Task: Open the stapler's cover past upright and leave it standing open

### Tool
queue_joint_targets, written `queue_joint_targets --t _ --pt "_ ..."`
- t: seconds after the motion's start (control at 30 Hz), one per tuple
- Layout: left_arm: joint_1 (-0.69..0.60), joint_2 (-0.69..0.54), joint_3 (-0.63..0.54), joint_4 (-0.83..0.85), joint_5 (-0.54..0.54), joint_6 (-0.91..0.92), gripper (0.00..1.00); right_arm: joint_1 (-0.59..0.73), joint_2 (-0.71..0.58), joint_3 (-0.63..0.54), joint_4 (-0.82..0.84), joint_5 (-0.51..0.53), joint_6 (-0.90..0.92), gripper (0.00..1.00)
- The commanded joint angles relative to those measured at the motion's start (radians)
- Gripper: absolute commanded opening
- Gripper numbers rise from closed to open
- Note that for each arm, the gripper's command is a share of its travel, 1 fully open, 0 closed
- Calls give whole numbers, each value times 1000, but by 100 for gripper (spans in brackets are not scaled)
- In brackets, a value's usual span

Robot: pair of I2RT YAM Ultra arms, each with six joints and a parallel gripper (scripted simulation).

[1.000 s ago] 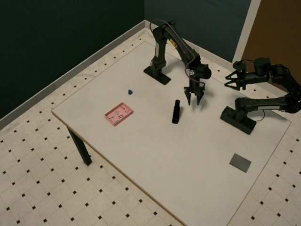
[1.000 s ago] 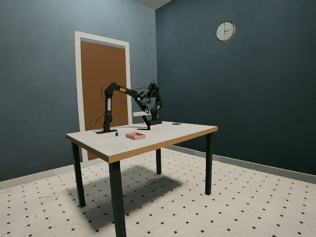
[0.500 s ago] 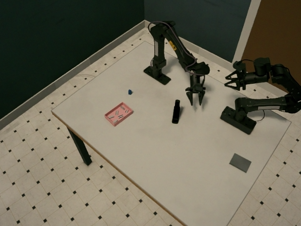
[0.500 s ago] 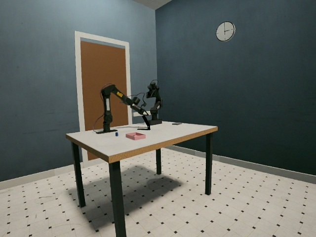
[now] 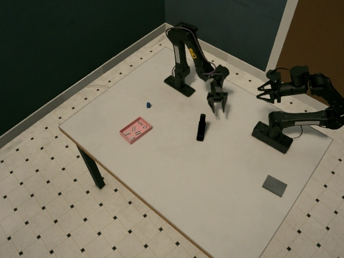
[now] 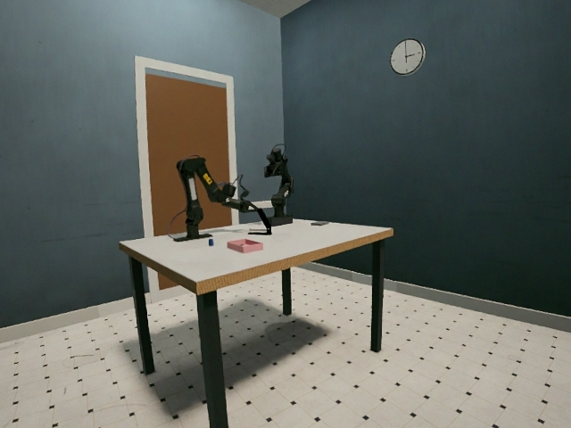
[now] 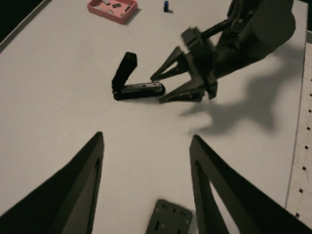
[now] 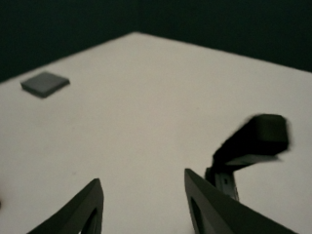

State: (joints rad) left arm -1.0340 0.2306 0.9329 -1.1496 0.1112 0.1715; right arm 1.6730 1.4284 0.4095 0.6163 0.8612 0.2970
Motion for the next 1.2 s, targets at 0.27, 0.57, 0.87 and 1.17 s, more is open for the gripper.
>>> queue_joint_targets --t 0.27,0.57,0.87,1.17 --pt "-10 -3 -6 7 -5 -6 57 -34 20 -206 390 233 -67 50" --pt "-10 -3 -6 7 -5 -6 57 -40 49 -232 478 215 -110 50" --pt "-10 -3 -6 7 -5 -6 57 -104 83 -196 519 144 -142 50" --pt "-10 -3 -6 7 -5 -6 57 -148 119 -180 554 101 -159 50"
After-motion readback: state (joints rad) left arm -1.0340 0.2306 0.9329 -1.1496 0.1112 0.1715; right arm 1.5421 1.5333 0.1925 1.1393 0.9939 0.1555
